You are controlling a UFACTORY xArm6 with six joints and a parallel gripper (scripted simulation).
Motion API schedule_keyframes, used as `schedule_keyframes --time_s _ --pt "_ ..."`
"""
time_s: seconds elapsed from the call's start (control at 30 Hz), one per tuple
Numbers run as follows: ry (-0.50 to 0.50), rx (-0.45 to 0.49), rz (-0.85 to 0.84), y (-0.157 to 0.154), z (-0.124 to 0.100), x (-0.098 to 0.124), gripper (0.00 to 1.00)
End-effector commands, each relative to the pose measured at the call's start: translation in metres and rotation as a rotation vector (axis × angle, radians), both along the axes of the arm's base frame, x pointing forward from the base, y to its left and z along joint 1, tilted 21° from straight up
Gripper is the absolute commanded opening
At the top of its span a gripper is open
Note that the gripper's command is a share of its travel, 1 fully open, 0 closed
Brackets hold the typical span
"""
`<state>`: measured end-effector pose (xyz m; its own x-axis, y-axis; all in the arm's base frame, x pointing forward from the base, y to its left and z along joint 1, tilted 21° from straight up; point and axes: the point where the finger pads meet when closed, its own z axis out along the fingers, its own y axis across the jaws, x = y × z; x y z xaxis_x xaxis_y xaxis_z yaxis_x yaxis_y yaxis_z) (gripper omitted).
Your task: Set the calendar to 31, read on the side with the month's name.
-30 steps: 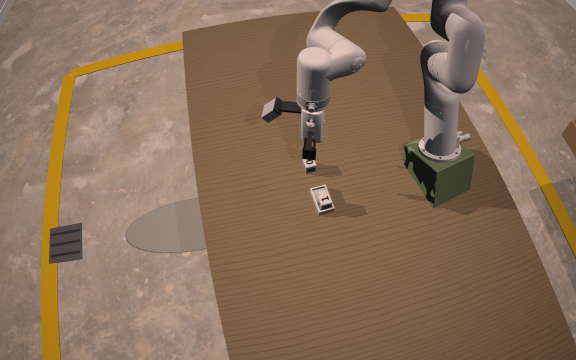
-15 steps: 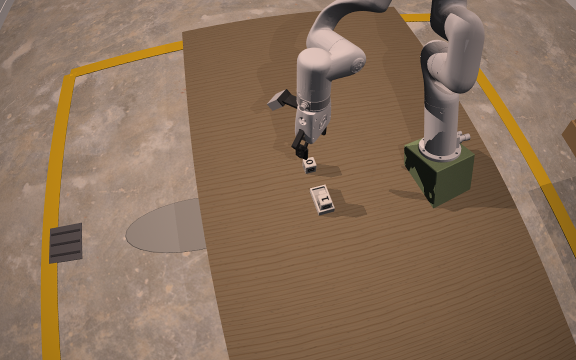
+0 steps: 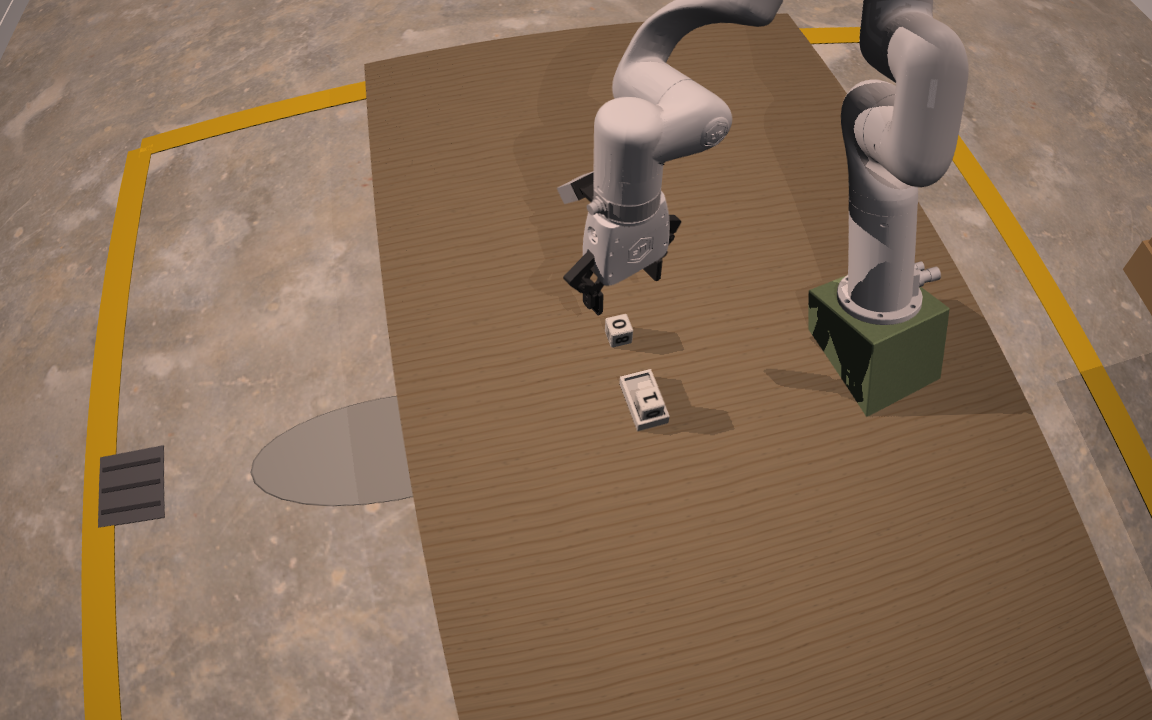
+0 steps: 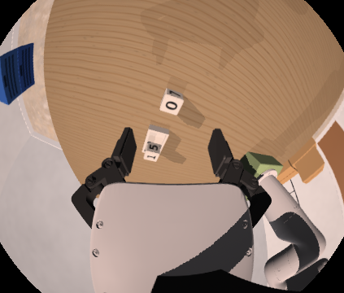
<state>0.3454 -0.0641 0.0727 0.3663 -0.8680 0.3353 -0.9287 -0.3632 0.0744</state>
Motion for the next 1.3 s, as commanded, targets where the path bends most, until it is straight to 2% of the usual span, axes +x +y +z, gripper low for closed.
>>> schedule_keyframes --time_s 0.0,0.17,0.4,0.43,1.27 --pt "-0.056 -0.009 -0.126 -0.0002 0.0002 0.0011 1.00" --pt "-0.109 0.001 -0.269 -0.0007 -0.0008 0.0010 1.00" --pt "-0.129 0.005 -0.325 -0.0009 -0.0012 0.0009 1.00" --pt "-0.129 0.005 -0.325 -0.0009 -0.0012 0.0009 0.47" --pt "-0.129 0.005 -0.325 -0.0009 -0.0012 0.0009 0.47"
